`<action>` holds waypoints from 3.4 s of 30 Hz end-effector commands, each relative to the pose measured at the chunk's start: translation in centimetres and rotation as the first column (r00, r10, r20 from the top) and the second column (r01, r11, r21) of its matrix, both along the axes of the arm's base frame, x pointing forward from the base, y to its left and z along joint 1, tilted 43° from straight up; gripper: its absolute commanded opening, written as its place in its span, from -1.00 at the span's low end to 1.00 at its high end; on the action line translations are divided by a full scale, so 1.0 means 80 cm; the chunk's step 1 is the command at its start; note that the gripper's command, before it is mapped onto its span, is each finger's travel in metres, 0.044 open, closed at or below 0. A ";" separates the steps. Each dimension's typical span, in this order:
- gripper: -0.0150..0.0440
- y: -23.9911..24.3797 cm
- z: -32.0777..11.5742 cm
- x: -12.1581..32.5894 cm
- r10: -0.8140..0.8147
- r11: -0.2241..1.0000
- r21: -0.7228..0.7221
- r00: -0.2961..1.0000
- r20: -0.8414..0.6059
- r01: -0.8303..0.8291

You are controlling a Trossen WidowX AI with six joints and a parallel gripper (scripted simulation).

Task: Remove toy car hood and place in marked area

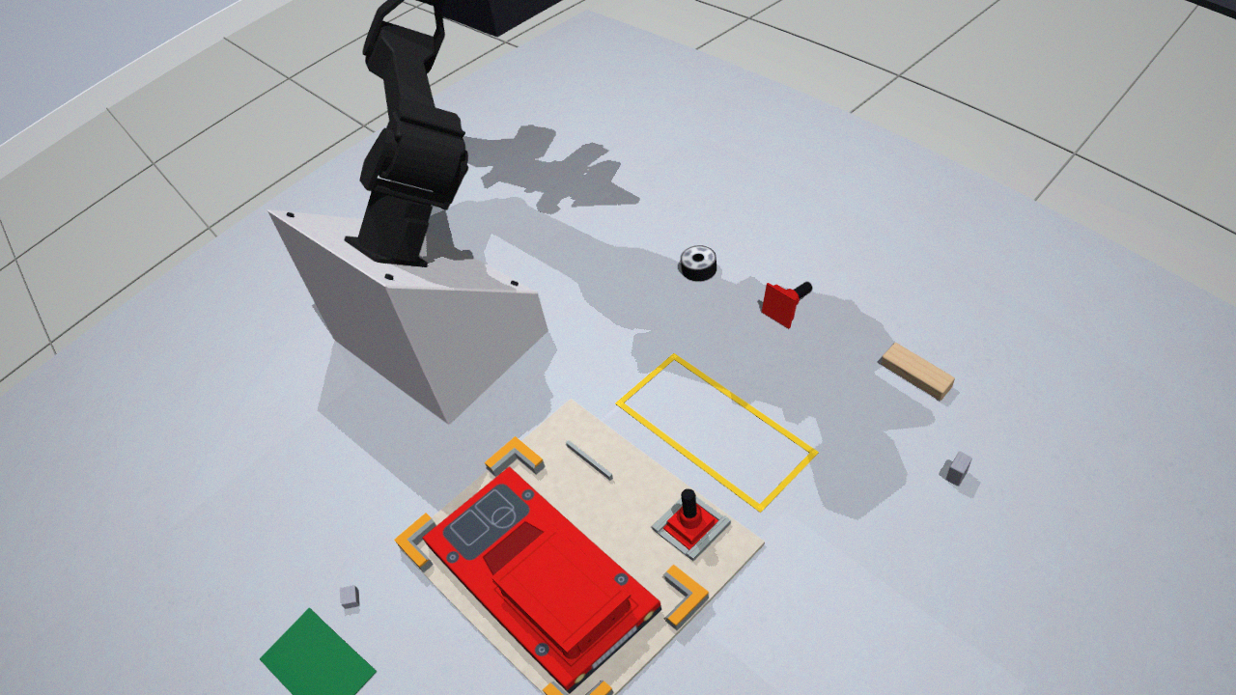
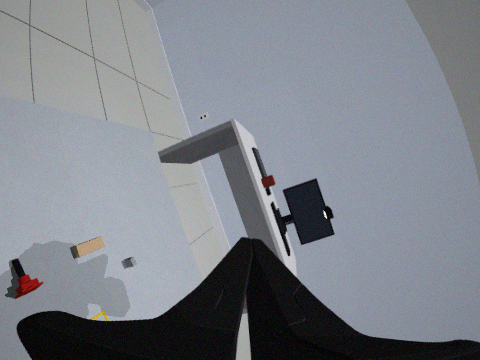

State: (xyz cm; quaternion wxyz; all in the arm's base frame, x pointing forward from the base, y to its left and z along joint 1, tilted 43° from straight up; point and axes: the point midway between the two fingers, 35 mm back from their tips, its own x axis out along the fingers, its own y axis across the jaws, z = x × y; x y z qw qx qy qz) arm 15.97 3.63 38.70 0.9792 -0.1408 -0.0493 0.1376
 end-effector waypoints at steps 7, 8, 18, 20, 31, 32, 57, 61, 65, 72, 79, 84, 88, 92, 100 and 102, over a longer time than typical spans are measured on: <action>0.13 -0.027 -0.020 0.061 -0.017 1.000 -0.022 0.992 -0.127 0.014; 0.22 -0.033 -0.026 0.072 -0.016 1.000 -0.012 0.986 -0.165 0.014; 1.00 -0.083 -0.112 0.178 0.018 0.993 0.112 0.856 -0.517 0.047; 1.00 -0.092 -0.135 0.196 0.031 0.989 0.136 0.815 -0.579 0.059; 1.00 -0.121 -0.287 0.259 0.156 0.964 0.242 0.510 -0.846 0.107; 1.00 -0.123 -0.300 0.262 0.168 0.962 0.250 0.480 -0.861 0.113; 1.00 -0.111 -0.596 0.228 0.451 0.877 0.396 -0.182 -0.874 0.272; 1.00 -0.109 -0.598 0.228 0.451 0.877 0.396 -0.182 -0.874 0.272; 1.00 -0.107 -0.602 0.228 0.451 0.877 0.396 -0.182 -0.874 0.272; 1.00 -0.101 -0.608 0.227 0.451 0.877 0.396 -0.182 -0.874 0.272; 1.00 -0.096 -0.614 0.226 0.451 0.877 0.396 -0.182 -0.874 0.272; 1.00 -0.093 -0.618 0.226 0.451 0.877 0.396 -0.182 -0.874 0.272; 1.00 -0.090 -0.622 0.225 0.451 0.877 0.396 -0.182 -0.874 0.272; 1.00 -0.087 -0.625 0.225 0.451 0.877 0.396 -0.182 -0.874 0.272; 1.00 -0.082 -0.632 0.223 0.452 0.877 0.397 -0.182 -0.873 0.272; 1.00 -0.080 -0.634 0.223 0.452 0.877 0.397 -0.182 -0.873 0.272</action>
